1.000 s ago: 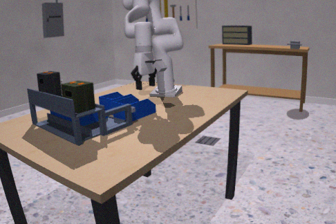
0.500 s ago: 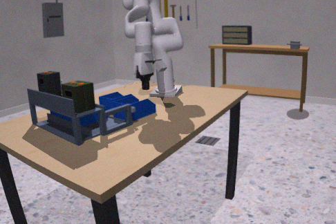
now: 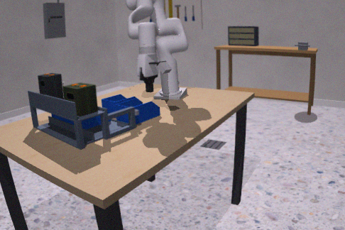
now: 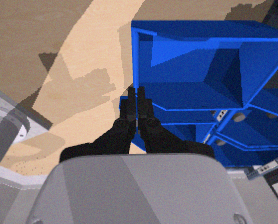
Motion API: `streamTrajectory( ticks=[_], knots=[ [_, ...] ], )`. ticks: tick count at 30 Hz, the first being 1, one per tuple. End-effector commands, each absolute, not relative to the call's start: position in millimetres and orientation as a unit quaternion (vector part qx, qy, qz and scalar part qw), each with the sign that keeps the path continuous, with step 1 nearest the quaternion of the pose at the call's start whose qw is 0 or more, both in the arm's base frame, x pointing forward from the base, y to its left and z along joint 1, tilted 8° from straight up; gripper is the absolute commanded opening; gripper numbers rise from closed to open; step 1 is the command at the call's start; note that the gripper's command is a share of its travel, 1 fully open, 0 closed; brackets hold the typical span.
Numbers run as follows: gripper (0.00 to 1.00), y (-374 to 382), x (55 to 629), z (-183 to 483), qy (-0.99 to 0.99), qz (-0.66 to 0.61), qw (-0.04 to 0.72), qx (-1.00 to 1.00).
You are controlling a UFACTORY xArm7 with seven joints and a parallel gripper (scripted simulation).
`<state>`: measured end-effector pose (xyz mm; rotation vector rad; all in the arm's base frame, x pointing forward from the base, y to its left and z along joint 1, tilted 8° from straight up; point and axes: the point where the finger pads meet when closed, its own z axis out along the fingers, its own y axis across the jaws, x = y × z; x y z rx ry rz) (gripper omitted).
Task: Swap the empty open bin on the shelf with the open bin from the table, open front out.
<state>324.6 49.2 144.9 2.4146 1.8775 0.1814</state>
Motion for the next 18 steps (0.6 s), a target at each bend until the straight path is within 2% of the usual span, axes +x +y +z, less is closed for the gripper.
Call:
streamTrajectory(
  ticks=[1, 18],
  knots=[
    [0.00, 49.4, 325.7, 146.1, 0.612, 0.061, 0.040, 0.787],
    [0.00, 43.4, 336.5, 157.4, 0.708, 0.059, 0.045, 0.703]
  ],
)
